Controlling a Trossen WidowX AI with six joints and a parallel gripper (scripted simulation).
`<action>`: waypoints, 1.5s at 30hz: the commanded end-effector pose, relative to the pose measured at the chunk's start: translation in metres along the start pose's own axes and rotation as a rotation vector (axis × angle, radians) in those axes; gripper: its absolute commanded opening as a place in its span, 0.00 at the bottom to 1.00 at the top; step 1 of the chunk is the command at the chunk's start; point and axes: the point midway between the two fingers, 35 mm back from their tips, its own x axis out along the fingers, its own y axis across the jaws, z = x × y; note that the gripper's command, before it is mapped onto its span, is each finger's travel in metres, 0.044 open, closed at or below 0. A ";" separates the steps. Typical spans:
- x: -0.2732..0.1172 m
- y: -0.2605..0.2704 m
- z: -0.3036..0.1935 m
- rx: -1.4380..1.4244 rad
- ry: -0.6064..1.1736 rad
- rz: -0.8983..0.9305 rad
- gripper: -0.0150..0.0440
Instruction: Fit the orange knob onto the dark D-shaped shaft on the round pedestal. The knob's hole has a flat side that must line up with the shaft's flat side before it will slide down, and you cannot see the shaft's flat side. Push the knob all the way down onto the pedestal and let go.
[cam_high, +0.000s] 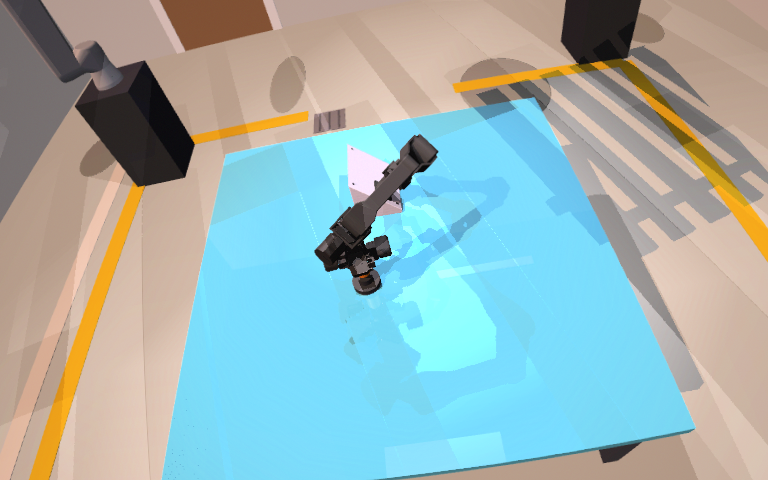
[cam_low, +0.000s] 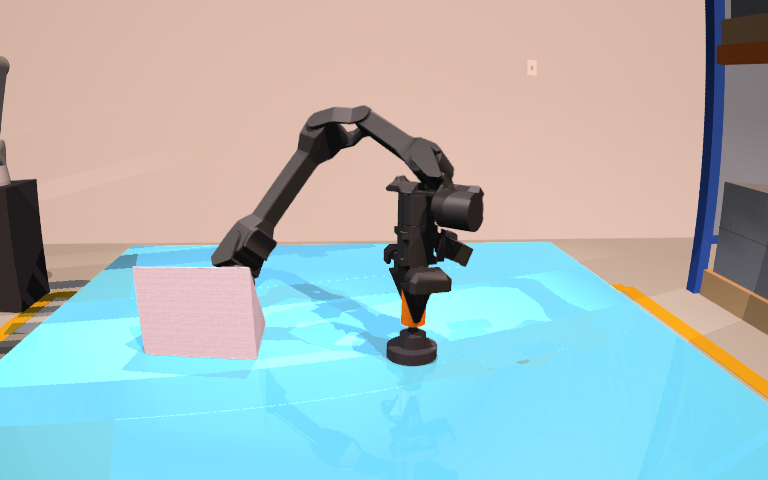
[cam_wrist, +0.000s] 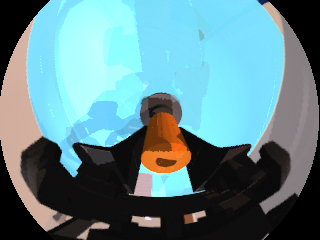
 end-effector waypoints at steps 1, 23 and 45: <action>-0.001 0.001 0.000 0.004 -0.002 0.003 0.25; -0.001 -0.001 0.001 -0.206 -0.003 0.003 0.25; -0.002 0.000 0.000 -0.206 -0.002 0.003 0.25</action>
